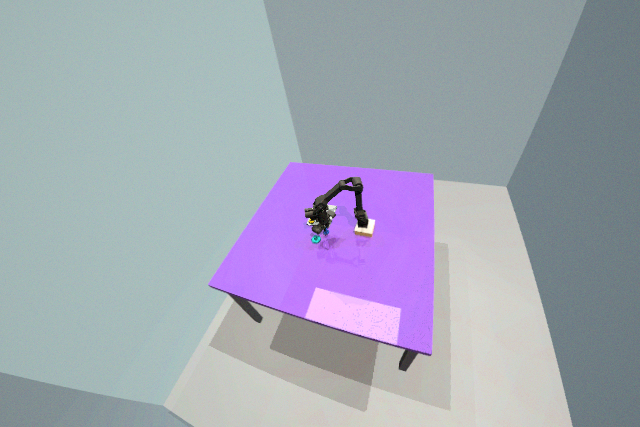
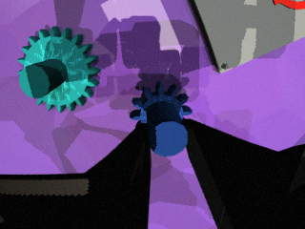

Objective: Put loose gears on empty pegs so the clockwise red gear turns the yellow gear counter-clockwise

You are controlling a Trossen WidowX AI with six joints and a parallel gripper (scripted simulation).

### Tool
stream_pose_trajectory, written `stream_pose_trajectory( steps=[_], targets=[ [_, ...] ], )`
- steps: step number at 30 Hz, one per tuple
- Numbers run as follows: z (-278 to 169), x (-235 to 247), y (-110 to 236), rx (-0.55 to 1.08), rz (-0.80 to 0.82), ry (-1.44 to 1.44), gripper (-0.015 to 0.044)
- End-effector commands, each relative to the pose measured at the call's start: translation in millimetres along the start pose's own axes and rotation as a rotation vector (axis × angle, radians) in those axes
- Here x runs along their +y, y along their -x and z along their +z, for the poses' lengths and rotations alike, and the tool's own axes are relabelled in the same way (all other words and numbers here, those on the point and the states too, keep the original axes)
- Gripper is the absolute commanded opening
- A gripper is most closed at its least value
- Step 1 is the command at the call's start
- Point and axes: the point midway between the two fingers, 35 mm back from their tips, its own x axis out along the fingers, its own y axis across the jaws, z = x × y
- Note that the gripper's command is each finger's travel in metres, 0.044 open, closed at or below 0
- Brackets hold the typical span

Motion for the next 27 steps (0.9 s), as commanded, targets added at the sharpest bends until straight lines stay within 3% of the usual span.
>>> stream_pose_trajectory(
  steps=[1,27],
  targets=[
    [1.5,2.0,10.2,-0.005,0.007,-0.005,0.0],
    [2.0,4.0,70.4,-0.005,0.007,-0.005,0.0]
  ],
)
